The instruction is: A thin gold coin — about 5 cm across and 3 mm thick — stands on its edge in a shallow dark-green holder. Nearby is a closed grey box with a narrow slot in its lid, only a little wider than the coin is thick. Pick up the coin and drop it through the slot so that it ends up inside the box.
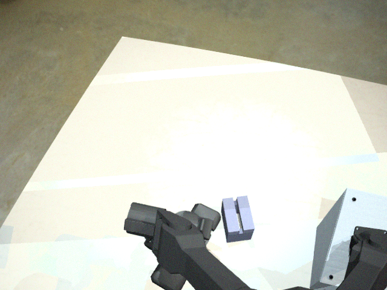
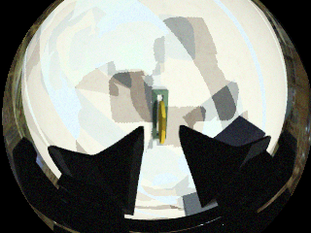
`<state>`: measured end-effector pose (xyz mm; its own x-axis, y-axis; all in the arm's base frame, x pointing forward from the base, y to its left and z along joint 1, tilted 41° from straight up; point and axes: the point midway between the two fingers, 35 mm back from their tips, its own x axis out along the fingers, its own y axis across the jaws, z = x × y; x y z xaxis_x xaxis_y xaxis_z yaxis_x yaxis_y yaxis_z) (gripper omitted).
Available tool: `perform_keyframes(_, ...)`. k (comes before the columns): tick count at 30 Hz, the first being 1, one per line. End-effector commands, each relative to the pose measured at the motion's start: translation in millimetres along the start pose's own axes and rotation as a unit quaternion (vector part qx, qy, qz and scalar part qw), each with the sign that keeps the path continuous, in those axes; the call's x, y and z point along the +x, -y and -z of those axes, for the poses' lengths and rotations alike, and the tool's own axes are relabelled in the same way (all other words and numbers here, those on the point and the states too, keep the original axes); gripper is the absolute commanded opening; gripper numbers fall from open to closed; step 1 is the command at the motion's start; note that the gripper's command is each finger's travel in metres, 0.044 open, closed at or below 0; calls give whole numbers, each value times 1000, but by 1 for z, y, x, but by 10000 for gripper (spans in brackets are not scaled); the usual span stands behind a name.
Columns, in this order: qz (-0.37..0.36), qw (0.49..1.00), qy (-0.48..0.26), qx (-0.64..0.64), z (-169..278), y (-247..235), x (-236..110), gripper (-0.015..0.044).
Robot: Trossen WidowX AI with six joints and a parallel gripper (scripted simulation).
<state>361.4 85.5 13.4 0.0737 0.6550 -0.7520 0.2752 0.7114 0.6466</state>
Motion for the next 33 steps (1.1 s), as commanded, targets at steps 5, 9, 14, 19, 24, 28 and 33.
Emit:
perform_keyframes(5, -1, 1000, -3, 4, 1, 1, 16, 161)
perform_keyframes(9, -1, 1000, -3, 4, 1, 1, 22, 161)
perform_keyframes(14, -1, 1000, -3, 4, 2, 1, 30, 161)
perform_keyframes(19, -2, 1000, -3, 4, 2, 1, 36, 161)
perform_keyframes(24, -2, 1000, -3, 4, 2, 1, 36, 29)
perform_keyframes(28, -2, 1000, -3, 4, 2, 1, 36, 0)
perform_keyframes(33, -2, 1000, -3, 4, 2, 1, 36, 0)
